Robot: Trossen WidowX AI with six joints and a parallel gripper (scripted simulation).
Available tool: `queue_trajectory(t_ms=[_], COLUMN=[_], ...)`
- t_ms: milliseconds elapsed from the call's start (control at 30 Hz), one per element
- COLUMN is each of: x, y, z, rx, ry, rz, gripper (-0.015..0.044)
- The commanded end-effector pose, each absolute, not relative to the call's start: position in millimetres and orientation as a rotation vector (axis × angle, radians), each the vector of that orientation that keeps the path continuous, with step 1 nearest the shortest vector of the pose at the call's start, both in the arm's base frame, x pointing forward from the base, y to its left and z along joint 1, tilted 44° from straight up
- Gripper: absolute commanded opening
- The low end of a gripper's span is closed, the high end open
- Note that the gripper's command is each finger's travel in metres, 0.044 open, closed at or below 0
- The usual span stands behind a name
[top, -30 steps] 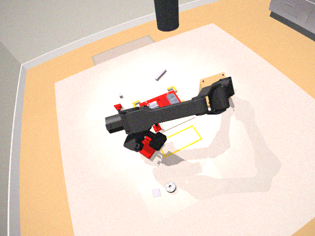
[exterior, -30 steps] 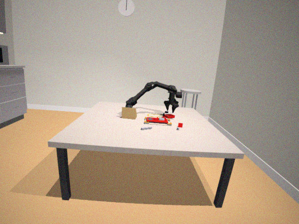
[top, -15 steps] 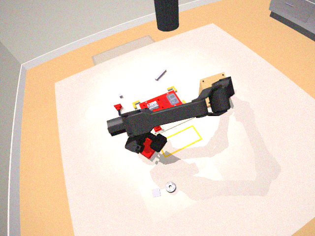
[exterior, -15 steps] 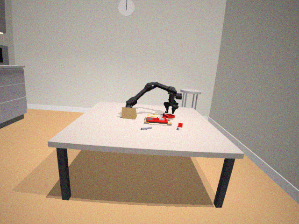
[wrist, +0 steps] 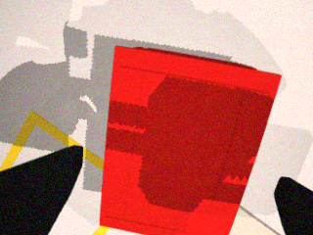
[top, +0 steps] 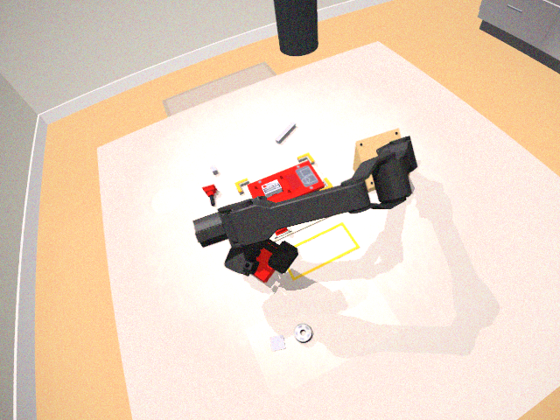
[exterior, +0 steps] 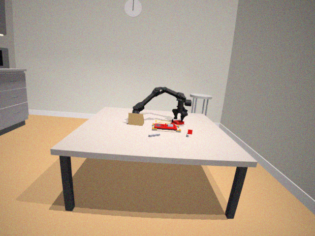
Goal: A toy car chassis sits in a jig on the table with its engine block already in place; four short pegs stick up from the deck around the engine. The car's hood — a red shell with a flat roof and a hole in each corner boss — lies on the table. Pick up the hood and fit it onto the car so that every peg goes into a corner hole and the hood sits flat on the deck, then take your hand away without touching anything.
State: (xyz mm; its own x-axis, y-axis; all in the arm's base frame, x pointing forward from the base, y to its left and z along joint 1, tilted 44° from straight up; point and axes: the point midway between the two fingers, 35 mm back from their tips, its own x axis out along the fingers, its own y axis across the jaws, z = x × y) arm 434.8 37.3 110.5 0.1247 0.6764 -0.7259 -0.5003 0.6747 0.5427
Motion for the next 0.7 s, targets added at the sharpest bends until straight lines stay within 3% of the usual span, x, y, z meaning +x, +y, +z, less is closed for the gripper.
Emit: queue_trajectory(t_ms=[0,667], x=[434.3,435.4], y=[39.3,45.6], z=[107.7,101.2], rx=[0.192,0.192], ry=[1.165,1.165], rz=[0.860,0.860], gripper=[0.0440,0.0440])
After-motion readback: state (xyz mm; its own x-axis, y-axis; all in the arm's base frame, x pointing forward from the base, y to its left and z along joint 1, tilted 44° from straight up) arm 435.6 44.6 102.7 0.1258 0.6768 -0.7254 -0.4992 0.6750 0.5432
